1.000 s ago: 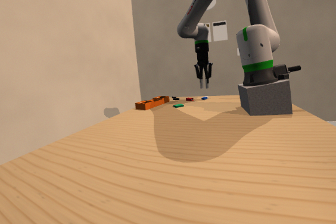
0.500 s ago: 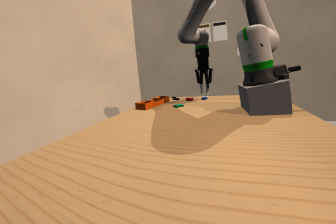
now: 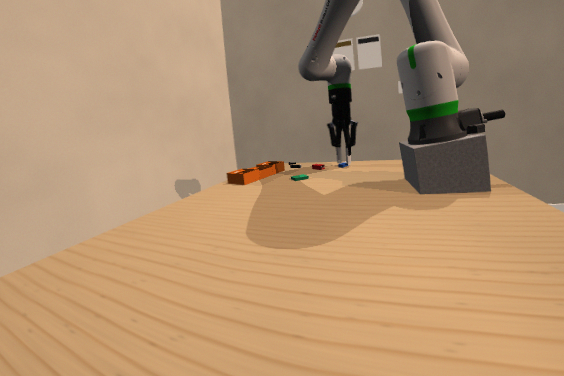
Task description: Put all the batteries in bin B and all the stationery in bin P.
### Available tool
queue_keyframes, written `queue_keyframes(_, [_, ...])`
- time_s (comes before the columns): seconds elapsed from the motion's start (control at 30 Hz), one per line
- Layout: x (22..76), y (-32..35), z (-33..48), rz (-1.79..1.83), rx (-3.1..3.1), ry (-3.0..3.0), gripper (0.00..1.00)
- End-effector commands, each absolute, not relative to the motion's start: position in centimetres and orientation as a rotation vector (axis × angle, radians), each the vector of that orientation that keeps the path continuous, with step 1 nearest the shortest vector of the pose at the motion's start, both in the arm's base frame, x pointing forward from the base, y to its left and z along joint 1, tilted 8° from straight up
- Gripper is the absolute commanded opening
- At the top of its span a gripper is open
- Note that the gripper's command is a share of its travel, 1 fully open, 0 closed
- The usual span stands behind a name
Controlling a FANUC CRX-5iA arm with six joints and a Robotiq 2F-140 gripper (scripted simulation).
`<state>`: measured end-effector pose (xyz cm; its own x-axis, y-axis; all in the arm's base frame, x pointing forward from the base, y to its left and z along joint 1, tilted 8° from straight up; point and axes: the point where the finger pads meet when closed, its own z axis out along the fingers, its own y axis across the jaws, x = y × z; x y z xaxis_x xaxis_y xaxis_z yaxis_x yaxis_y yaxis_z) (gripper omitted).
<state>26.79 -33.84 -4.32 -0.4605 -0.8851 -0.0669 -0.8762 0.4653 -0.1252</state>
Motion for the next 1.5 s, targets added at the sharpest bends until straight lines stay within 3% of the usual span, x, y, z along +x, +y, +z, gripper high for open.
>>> queue_keyframes(0.0, [26.85,-33.85,-4.76,-0.111,-1.560,2.583,0.31])
queue_keyframes(0.57, [26.91,-33.83,-5.29,-0.111,-1.560,2.583,0.31])
queue_keyframes(0.6, [26.91,-33.83,-5.29,-0.111,-1.560,2.583,0.20])
queue_keyframes(1.47, [26.91,-33.83,-5.29,-0.111,-1.560,2.583,0.20])
